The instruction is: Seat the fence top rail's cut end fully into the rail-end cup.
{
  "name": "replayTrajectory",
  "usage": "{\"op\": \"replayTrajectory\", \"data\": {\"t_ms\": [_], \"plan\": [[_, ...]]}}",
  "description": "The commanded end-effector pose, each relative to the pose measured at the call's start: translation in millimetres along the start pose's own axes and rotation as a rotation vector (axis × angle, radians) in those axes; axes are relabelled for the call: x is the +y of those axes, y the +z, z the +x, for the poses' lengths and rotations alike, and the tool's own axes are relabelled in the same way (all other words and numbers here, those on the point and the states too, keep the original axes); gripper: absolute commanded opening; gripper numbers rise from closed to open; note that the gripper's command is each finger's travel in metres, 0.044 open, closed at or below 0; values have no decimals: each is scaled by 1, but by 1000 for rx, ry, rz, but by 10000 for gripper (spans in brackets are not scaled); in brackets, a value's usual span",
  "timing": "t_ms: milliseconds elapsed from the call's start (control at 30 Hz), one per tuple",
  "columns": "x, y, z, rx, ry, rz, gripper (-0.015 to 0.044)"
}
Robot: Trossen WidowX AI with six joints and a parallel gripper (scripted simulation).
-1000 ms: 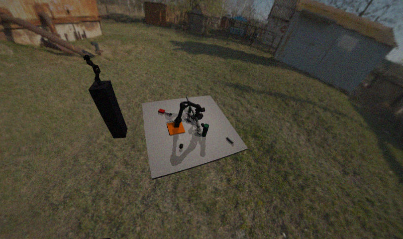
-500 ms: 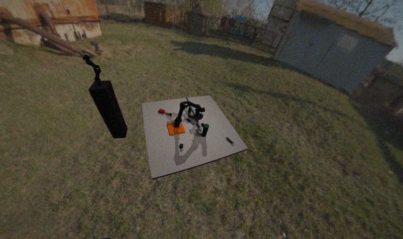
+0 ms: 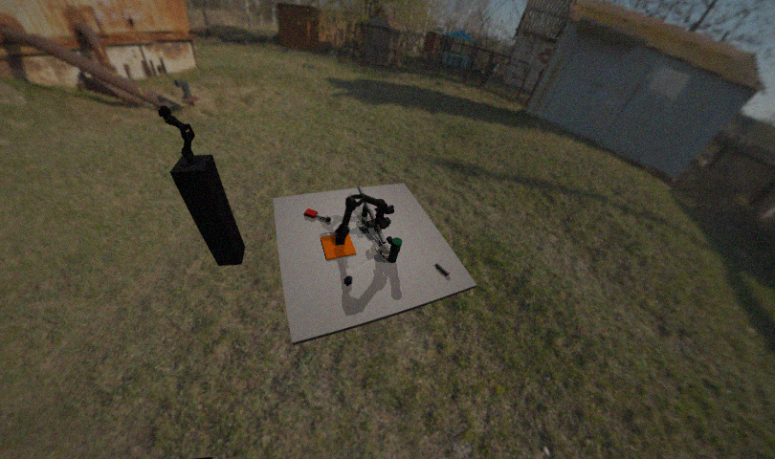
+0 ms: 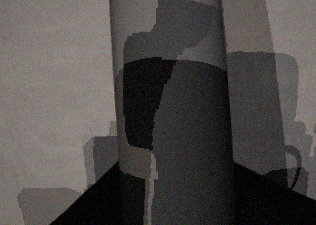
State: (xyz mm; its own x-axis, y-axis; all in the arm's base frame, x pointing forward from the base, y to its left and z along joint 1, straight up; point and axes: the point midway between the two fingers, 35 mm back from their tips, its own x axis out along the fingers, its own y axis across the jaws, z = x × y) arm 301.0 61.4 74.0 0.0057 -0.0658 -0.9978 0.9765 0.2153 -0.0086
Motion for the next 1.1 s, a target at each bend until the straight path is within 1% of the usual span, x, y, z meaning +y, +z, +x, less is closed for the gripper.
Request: {"op": "replayTrajectory", "data": {"t_ms": [0,267,533,1067], "plan": [[2,6,-22,-75,21,7,0],[-3,21,-61,-233,24,19,0],[-3,19,-55,-219,15,14,0],[-3,20,-58,-219,15,14,0]]}}
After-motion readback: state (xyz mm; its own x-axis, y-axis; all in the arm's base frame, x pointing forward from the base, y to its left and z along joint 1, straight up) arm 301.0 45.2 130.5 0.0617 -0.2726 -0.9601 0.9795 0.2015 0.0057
